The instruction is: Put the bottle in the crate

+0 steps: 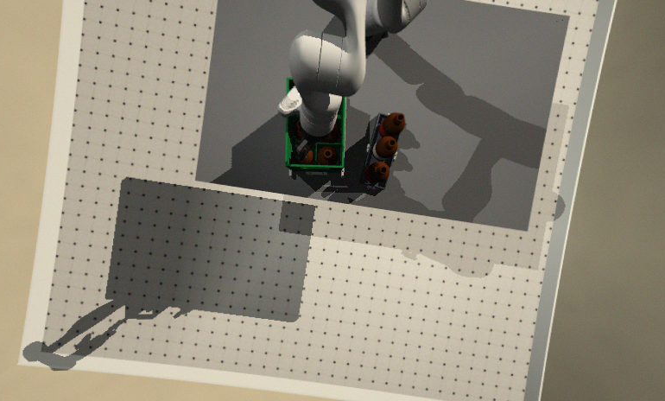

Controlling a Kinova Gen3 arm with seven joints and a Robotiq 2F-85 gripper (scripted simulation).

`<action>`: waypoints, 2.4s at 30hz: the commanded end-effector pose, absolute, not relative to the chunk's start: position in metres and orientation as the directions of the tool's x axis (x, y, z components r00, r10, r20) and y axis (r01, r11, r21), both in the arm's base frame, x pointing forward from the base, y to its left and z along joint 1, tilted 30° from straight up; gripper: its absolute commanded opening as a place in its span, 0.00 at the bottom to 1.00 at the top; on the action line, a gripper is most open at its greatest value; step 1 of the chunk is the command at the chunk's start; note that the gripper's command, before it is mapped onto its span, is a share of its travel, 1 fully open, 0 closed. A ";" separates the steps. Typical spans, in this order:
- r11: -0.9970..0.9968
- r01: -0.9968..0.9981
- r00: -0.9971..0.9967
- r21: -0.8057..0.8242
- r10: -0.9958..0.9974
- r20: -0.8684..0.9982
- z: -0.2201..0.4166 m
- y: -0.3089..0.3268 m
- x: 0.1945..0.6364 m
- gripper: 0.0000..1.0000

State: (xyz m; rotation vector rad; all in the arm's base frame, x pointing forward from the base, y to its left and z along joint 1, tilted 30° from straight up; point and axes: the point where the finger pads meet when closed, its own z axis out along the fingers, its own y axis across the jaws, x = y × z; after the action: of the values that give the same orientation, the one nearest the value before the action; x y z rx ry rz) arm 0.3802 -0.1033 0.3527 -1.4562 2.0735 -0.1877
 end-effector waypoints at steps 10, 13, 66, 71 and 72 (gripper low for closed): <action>0.411 -0.818 -0.247 -0.402 -0.883 -0.400 0.343 -0.114 0.374 1.00; 0.427 -0.824 -0.268 -0.373 -0.873 -0.408 0.334 -0.122 0.368 1.00; 0.486 -0.845 -0.357 -0.222 -0.822 -0.443 0.288 -0.155 0.337 1.00; 0.488 -0.846 -0.360 -0.216 -0.820 -0.445 0.286 -0.156 0.335 1.00; 0.488 -0.846 -0.360 -0.216 -0.820 -0.445 0.286 -0.156 0.335 1.00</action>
State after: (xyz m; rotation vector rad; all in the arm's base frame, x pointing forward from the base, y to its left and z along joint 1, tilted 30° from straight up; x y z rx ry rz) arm 0.3352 -0.1558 0.2858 -1.3736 2.2398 0.0677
